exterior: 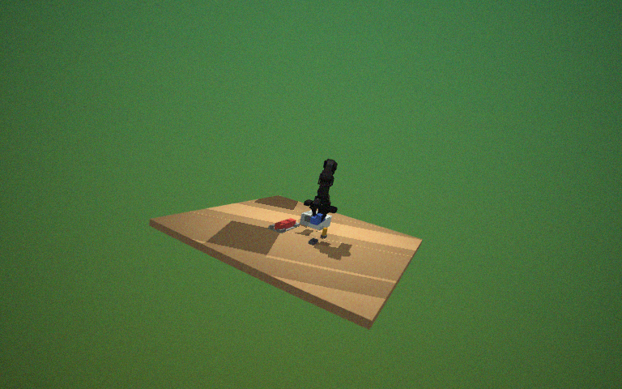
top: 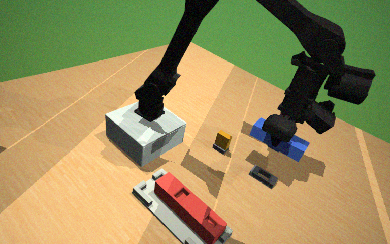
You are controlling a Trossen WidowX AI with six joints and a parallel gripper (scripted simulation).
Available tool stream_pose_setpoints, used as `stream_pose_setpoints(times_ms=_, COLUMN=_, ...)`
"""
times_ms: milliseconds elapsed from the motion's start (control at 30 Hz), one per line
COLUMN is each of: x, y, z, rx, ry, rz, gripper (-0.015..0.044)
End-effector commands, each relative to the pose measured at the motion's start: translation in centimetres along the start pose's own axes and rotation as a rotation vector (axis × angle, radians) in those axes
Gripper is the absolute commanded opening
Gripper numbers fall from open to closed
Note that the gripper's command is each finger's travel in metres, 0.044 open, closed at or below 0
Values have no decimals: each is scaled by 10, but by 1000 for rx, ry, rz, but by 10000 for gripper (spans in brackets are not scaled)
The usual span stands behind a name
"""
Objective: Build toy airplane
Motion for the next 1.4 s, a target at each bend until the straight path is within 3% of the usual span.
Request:
stream_pose_setpoints(times_ms=0, x=0, y=-2, z=-14, rx=7, ry=4, rz=-8, gripper=0)
stream_pose_setpoints(times_ms=1367, x=-117, y=-7, z=4, rx=9, ry=-9, rz=-604, gripper=0)
Point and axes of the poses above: the point midway between the two fingers, 35 mm back from their tips, its own z axis out along the fingers, its own x axis across the jaws, y = z × x, the point moved 7 cm from there along -z, back along the fingers, and after that the axes turned 8 degrees about z, right-handed, at the moved point
